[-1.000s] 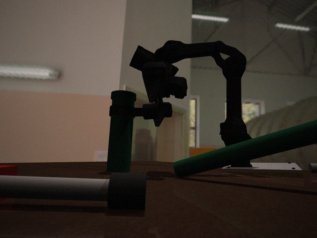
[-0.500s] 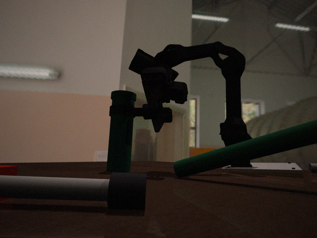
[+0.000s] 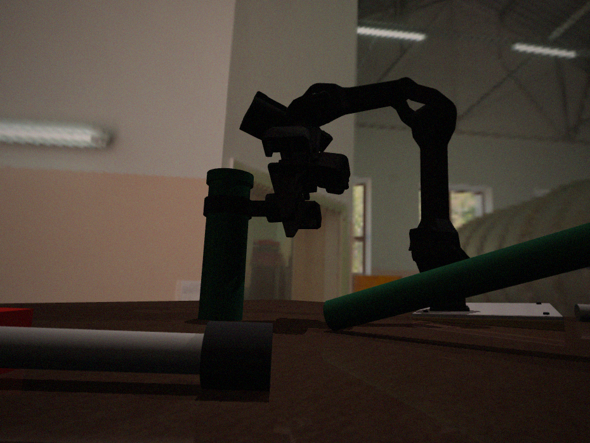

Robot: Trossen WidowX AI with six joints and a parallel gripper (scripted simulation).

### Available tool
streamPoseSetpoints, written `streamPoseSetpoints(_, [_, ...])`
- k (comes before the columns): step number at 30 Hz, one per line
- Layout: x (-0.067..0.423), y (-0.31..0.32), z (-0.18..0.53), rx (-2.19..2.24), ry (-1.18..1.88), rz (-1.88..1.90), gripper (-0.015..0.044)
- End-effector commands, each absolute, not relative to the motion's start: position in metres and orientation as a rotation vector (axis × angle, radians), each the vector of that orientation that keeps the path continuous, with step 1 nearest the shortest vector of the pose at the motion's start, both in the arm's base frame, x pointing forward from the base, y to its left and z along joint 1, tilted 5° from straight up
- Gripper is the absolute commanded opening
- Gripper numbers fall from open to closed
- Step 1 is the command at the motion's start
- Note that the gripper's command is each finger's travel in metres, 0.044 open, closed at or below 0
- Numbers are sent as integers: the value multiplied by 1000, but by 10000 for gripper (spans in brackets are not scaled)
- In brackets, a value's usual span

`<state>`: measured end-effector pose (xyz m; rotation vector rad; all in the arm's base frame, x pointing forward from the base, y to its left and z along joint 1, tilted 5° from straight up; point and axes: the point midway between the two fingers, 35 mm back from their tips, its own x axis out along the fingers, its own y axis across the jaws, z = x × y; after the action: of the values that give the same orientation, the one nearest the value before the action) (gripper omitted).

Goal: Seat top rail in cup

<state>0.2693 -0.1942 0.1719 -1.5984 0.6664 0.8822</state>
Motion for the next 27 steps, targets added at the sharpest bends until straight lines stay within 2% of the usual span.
streamPoseSetpoints(1, [271, -195, 172, -1590, 683, 867, 0])
streamPoseSetpoints(27, [288, -193, 173, -1488, 801, 717, 0])
